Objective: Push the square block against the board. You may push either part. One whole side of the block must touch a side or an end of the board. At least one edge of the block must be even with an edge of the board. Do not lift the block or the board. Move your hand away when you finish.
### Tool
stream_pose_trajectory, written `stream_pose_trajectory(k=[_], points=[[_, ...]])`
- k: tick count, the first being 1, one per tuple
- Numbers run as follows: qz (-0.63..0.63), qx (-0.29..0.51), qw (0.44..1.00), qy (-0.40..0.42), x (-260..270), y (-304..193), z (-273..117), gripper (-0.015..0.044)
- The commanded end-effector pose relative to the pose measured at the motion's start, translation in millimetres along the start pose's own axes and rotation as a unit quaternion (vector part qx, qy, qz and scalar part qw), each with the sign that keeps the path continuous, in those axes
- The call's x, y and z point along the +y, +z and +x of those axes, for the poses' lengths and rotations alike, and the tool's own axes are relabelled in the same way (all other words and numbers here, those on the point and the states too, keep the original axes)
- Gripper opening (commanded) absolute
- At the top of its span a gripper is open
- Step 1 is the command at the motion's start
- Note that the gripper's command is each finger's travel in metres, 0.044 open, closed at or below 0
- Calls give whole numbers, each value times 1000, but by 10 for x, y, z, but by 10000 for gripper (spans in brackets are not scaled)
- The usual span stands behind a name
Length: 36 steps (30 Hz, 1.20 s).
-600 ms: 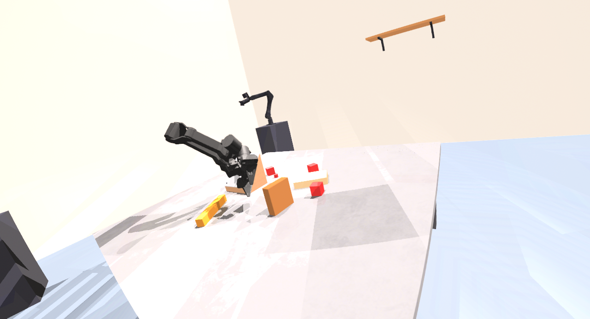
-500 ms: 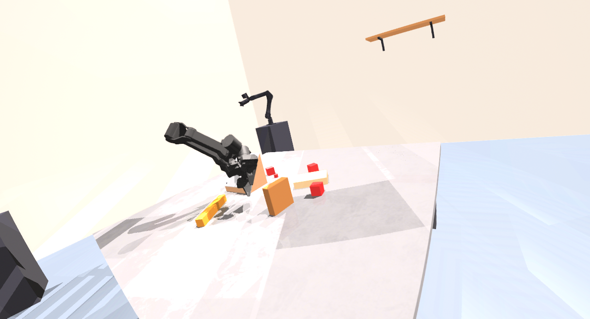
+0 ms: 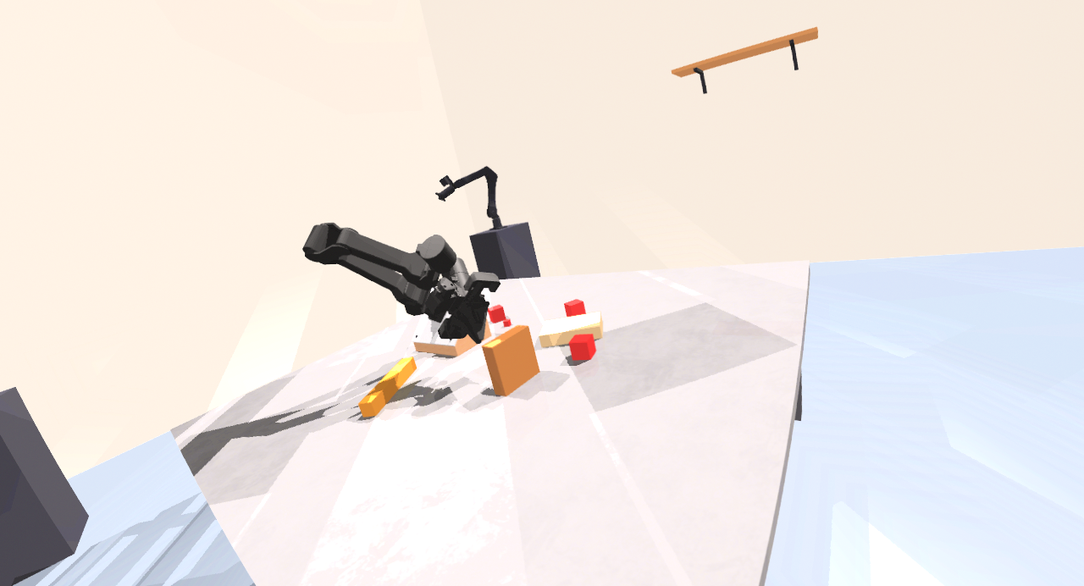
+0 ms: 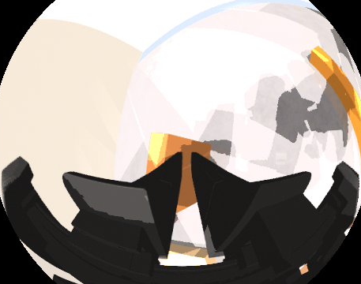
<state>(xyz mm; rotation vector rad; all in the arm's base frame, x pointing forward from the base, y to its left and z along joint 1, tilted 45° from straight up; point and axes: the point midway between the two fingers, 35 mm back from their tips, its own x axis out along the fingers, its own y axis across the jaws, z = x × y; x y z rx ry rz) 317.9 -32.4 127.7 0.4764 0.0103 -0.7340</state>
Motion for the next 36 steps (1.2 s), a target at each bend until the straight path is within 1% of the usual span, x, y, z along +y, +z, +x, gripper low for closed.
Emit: stream_pose_trajectory(k=[1,5,9,18,27,36], points=[[-47,19,999,6,141,-63,2,0],[-77,33,996,0,233,-105,56,0],[-137,61,989,-12,403,-183,154,0],[-269,128,954,-36,719,-320,326,0],[-391,198,897,-57,931,-387,421,0],[-500,268,820,-75,1051,-376,439,0]])
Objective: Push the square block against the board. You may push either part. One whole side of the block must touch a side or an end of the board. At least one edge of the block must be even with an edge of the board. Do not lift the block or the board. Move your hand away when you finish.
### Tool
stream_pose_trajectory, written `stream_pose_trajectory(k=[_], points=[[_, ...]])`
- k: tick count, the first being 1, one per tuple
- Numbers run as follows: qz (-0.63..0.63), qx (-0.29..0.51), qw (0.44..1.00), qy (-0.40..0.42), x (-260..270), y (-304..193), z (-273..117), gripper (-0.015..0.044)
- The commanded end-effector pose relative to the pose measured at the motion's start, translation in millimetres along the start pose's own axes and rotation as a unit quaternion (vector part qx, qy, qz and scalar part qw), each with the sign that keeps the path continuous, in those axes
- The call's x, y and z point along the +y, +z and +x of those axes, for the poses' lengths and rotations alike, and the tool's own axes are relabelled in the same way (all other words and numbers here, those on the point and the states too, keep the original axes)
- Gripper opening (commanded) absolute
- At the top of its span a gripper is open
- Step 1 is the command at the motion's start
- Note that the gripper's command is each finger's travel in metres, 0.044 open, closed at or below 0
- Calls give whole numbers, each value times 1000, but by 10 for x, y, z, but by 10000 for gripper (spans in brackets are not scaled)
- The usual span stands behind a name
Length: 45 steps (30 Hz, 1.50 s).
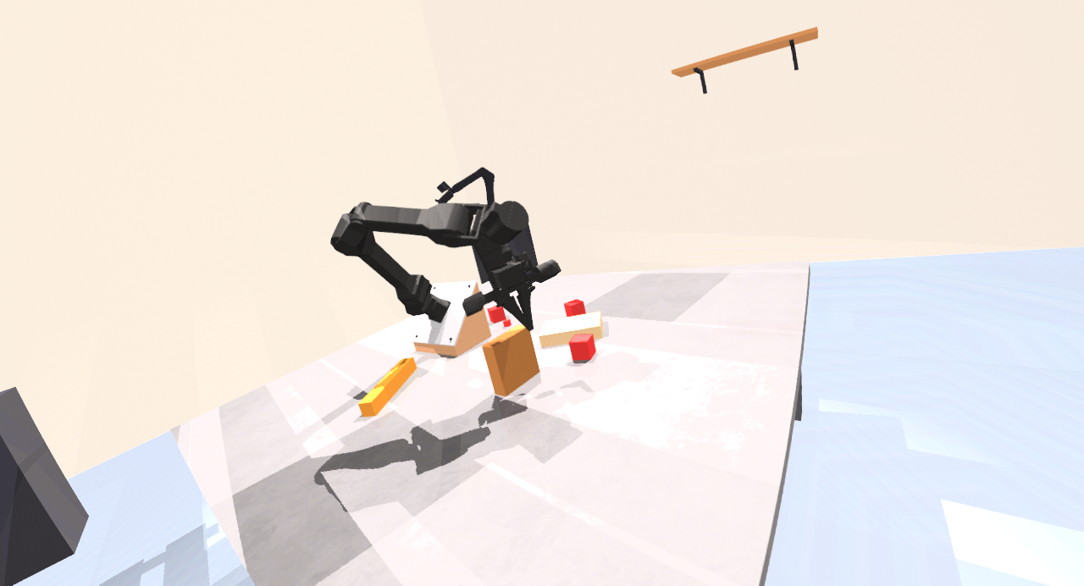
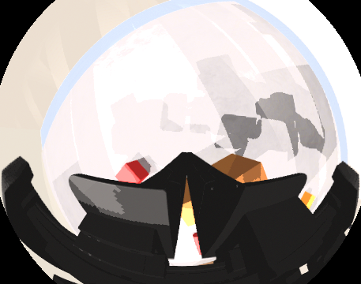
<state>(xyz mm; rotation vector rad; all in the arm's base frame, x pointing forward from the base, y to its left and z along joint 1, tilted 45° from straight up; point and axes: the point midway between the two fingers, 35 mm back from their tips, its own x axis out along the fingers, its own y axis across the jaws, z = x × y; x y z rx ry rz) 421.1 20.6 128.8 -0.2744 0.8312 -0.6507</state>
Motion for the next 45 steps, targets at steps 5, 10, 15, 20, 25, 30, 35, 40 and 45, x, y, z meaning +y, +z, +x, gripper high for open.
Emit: stream_pose_trajectory(k=[5,10,15,20,25,30,35,40,45], points=[[-126,83,988,-11,12,73,-52,0],[-195,131,972,-16,-32,99,-123,0],[-259,178,949,-19,-104,112,-212,0],[-267,184,946,-19,-116,114,-225,0],[-267,184,946,-19,-118,108,-206,0],[-267,184,946,-20,-183,-43,219,0],[-267,183,946,-20,-188,-52,237,0],[-267,184,946,-20,-207,-78,221,0],[-267,184,946,-20,-235,-120,198,0]])
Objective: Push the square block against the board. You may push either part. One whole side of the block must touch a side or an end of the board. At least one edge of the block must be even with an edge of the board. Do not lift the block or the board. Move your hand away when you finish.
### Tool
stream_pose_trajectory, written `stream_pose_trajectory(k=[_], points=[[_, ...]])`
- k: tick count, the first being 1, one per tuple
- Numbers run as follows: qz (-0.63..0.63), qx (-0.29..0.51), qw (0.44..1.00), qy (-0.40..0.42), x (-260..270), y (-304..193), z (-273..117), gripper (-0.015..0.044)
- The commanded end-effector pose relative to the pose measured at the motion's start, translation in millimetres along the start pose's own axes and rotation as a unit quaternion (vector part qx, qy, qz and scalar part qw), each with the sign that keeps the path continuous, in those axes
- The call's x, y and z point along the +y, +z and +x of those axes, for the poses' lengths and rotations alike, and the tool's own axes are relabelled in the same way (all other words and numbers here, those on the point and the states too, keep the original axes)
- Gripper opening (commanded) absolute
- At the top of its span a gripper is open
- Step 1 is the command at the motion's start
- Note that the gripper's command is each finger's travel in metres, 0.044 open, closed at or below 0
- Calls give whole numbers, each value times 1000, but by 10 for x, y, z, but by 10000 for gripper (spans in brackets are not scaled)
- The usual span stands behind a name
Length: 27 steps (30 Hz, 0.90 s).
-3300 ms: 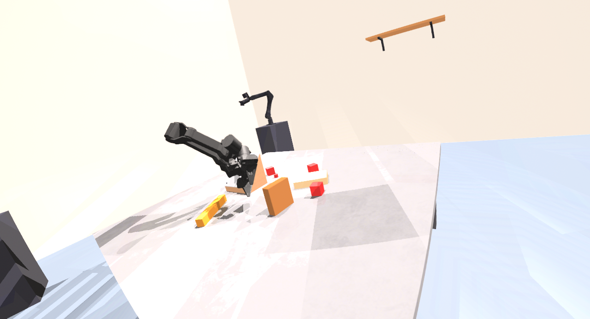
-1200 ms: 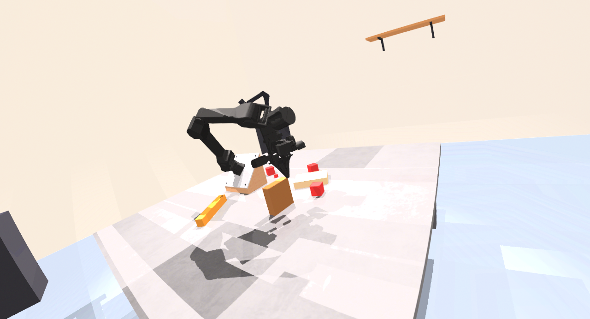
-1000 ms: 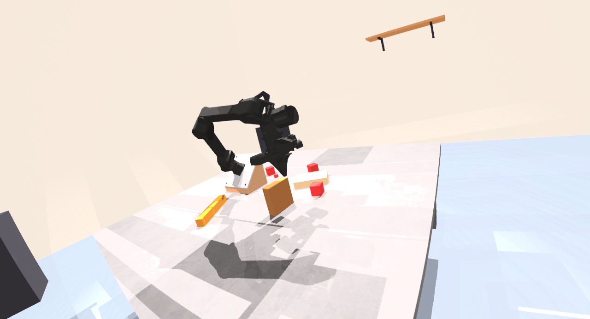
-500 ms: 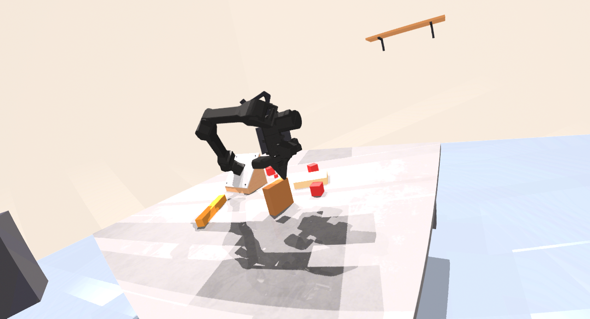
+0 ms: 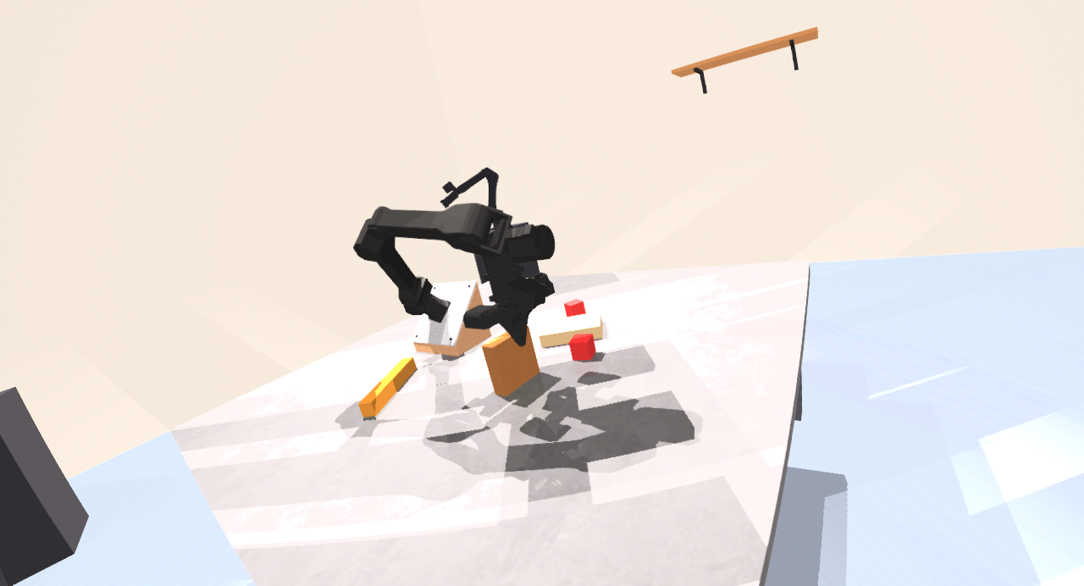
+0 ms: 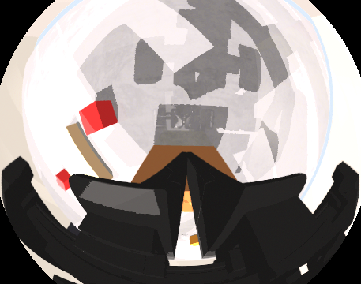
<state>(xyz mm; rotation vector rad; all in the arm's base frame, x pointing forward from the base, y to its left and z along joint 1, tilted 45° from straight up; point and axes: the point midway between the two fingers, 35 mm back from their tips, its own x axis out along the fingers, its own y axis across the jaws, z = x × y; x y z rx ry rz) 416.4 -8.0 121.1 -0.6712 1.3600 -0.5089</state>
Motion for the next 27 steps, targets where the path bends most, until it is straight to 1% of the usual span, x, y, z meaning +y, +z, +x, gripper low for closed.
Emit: stream_pose_trajectory(k=[1,27], points=[[-3,2,1000,-1,-4,-58,12,0],[-3,2,1000,-1,-6,-363,8,0]])
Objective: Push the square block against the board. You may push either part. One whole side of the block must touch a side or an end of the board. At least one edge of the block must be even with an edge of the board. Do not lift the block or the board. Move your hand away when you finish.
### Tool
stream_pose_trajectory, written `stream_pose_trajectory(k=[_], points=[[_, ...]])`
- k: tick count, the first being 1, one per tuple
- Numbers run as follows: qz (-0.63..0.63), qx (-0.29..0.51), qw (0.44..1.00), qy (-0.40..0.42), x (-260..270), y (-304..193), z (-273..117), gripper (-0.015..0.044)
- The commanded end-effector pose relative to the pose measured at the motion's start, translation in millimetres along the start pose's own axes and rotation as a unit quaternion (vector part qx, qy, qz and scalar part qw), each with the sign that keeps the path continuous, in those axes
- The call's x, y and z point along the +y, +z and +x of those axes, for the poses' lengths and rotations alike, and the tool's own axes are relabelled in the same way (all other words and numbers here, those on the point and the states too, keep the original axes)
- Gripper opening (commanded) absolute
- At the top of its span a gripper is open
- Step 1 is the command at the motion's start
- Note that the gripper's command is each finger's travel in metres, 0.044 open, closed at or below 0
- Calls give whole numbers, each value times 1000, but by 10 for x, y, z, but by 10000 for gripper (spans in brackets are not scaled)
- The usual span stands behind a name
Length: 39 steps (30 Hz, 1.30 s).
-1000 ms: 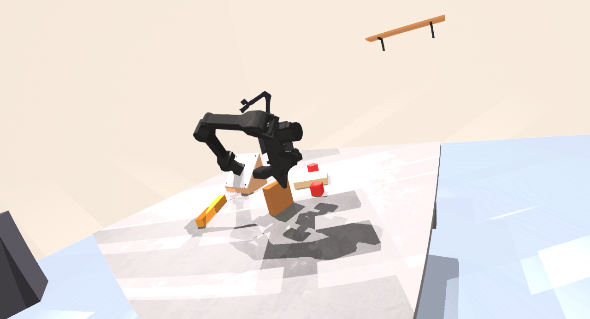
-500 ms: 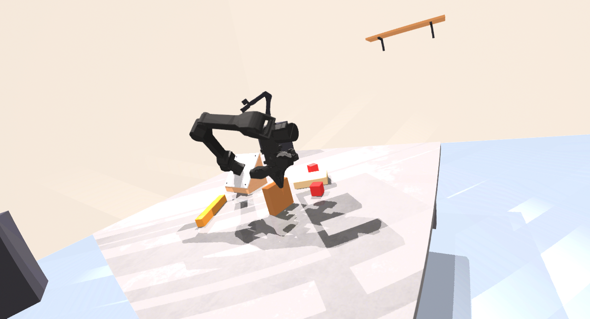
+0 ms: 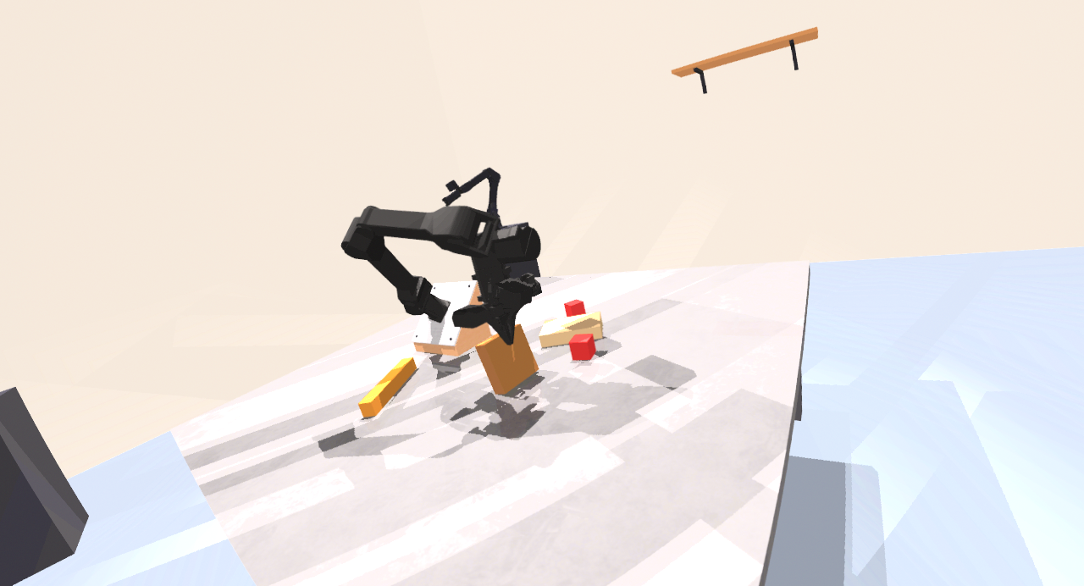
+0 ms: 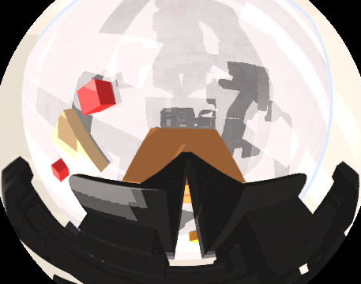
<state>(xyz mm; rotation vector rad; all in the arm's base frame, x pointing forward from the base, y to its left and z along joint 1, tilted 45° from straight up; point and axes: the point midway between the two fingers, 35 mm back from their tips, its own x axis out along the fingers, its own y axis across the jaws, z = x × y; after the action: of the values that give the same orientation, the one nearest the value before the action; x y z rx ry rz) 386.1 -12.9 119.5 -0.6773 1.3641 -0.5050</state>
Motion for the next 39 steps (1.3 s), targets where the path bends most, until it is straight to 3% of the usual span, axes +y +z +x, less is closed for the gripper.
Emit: stream_pose_trajectory(k=[1,17,39], points=[[1,1,1000,-1,4,-68,11,0],[0,2,1000,-1,11,-252,20,0],[1,1,1000,-1,2,74,14,0]])
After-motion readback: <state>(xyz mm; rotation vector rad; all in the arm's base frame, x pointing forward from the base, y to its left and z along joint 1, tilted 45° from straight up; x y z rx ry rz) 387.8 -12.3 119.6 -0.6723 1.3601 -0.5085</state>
